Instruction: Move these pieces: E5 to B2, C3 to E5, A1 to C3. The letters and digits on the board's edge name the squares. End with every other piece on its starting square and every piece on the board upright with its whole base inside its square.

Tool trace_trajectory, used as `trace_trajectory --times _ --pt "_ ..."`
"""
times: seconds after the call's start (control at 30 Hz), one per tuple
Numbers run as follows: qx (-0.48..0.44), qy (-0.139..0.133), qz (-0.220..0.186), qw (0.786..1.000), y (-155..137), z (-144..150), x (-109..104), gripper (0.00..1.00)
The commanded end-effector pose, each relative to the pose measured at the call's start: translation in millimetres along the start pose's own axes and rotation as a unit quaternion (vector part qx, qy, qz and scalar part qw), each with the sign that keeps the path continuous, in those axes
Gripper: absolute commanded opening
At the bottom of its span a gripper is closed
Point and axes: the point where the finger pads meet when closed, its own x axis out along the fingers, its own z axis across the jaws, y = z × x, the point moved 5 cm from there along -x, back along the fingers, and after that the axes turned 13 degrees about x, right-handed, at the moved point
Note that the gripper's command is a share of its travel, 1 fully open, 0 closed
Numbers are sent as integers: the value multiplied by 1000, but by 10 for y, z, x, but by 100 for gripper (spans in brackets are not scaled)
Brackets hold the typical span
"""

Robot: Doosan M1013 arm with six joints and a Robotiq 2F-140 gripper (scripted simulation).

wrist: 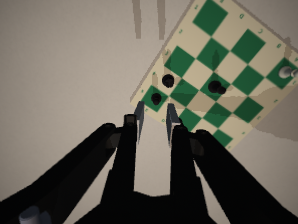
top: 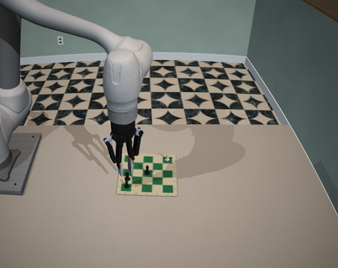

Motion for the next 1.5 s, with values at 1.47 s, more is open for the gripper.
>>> trace_trajectory --times 1.47 --pt "0 0 0 1000 -3 7 364 20"
